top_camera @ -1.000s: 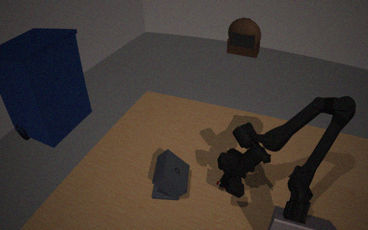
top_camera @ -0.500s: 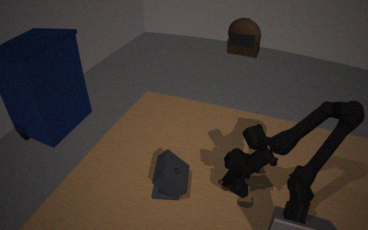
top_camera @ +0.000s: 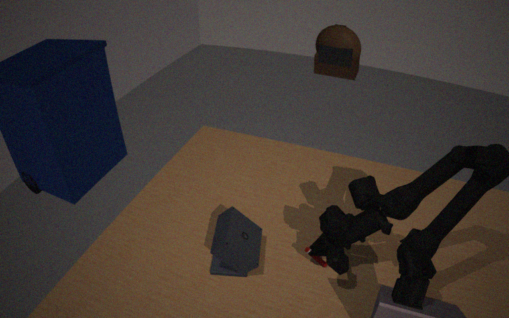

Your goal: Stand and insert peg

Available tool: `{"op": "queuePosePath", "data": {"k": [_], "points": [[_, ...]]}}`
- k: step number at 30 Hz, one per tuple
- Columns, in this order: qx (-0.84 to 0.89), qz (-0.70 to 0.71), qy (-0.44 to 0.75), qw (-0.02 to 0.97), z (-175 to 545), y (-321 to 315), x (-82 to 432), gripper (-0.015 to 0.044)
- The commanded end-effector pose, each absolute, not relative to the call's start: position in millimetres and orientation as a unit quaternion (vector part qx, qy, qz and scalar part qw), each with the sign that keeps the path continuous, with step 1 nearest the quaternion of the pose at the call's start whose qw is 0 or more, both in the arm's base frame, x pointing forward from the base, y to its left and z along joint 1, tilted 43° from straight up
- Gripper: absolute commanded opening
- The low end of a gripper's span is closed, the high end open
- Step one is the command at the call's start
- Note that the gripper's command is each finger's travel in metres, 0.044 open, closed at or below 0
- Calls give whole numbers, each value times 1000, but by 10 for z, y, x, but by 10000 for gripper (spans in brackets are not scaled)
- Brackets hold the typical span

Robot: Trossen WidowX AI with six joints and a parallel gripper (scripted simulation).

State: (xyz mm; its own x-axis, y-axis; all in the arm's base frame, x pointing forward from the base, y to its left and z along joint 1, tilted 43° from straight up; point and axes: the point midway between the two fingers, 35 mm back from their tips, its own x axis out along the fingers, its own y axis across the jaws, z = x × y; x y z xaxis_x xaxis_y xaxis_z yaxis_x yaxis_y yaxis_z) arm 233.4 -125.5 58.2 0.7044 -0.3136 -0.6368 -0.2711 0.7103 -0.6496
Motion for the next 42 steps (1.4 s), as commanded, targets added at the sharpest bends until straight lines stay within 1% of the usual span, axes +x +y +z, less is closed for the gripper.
{"op": "queuePosePath", "data": {"k": [1, 42], "points": [[-383, -2, 368, 847, 578, -1244, 2298, 49], [-378, 67, 214, 898, 626, -1287, 2025, 49]]}}
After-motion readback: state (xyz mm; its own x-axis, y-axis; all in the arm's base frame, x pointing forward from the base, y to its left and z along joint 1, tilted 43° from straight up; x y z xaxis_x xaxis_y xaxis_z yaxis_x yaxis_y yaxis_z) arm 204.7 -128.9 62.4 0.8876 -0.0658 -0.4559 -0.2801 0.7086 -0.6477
